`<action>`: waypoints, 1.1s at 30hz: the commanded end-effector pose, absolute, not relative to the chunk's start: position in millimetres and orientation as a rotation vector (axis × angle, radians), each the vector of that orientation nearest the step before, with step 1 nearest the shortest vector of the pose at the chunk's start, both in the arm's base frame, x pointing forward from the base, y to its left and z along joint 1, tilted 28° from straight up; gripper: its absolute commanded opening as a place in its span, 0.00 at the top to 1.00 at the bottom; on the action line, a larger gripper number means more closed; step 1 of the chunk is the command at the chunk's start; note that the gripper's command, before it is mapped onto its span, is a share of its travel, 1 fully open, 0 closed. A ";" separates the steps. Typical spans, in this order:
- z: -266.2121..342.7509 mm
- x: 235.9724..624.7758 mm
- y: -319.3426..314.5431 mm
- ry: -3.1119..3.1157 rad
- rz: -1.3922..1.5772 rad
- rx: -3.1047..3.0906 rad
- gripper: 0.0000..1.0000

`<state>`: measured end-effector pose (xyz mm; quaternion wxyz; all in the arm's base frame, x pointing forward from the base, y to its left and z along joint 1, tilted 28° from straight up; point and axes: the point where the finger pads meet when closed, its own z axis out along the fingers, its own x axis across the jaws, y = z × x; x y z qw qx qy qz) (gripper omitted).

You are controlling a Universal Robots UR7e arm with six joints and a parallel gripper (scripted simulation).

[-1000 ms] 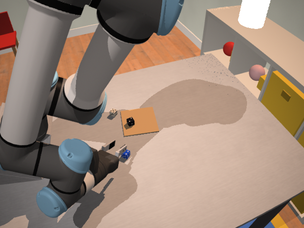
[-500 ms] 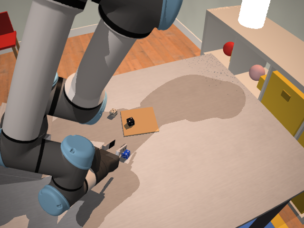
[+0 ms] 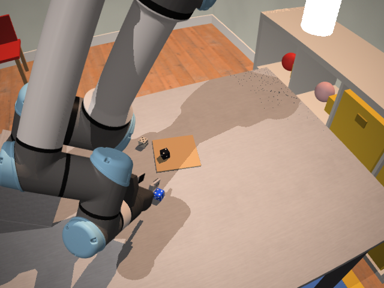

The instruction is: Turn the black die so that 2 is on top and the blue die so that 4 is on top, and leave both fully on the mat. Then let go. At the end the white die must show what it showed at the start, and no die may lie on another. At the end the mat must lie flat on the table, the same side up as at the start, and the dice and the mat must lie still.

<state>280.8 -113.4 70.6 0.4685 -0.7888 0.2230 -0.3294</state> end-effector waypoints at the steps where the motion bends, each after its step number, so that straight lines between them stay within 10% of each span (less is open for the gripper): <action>1: 71.9 282.0 -108.4 0.570 -0.743 -2.010 0.21; 33: 88.4 290.6 -87.4 0.951 -0.545 -2.565 0.21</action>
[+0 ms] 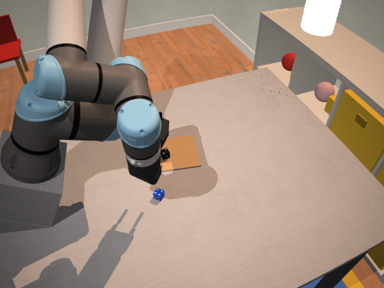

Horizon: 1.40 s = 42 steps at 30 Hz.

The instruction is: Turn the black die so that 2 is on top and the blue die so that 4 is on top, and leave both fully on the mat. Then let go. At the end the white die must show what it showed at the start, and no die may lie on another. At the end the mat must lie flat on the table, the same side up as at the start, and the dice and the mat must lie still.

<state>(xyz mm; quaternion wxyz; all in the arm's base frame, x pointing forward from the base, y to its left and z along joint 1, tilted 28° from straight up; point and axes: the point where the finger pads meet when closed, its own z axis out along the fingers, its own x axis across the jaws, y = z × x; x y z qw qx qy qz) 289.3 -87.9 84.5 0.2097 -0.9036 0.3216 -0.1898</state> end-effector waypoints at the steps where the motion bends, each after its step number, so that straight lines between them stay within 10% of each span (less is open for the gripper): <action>1: 89.6 291.0 -87.3 0.967 -0.552 -2.578 0.21; 35: 110.1 296.3 -86.7 1.180 -0.717 -2.699 0.21; 36: 110.1 296.3 -86.7 1.180 -0.717 -2.699 0.00; 42: 110.1 296.3 -86.7 1.180 -0.717 -2.699 0.00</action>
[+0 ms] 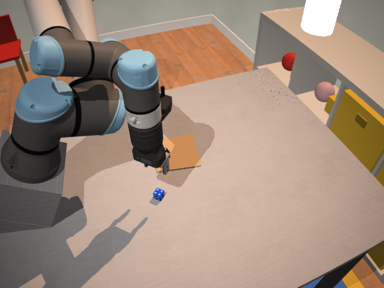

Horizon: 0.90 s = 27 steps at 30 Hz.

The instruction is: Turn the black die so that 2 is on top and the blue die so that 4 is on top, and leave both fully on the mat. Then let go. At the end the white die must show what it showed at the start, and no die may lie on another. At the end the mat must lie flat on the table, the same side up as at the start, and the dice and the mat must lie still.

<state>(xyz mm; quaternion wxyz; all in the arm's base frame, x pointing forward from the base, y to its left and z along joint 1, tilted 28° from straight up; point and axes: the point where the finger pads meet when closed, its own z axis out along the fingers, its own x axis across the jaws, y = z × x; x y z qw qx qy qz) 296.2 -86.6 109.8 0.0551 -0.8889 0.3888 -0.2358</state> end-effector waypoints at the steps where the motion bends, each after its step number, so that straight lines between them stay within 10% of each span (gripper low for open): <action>1: 110.1 296.3 -86.7 1.180 -0.717 -2.699 0.00; 27: 101.9 298.8 -87.4 0.567 -0.755 -2.994 0.00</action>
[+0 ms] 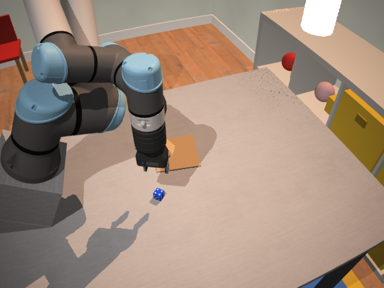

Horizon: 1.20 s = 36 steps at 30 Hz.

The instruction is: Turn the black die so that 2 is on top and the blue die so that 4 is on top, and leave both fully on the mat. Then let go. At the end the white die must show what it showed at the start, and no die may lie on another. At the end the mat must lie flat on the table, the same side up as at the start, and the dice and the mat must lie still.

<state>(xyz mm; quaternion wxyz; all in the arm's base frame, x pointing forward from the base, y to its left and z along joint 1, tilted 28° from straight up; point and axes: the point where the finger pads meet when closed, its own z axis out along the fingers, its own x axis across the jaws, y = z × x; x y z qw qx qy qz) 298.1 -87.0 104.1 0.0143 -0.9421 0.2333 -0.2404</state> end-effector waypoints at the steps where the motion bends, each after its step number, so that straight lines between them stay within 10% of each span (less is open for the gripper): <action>1: 100.8 299.1 -87.6 0.494 -0.758 -3.019 0.00; 36: 75.6 308.1 -96.5 -1.048 -0.720 -3.129 0.00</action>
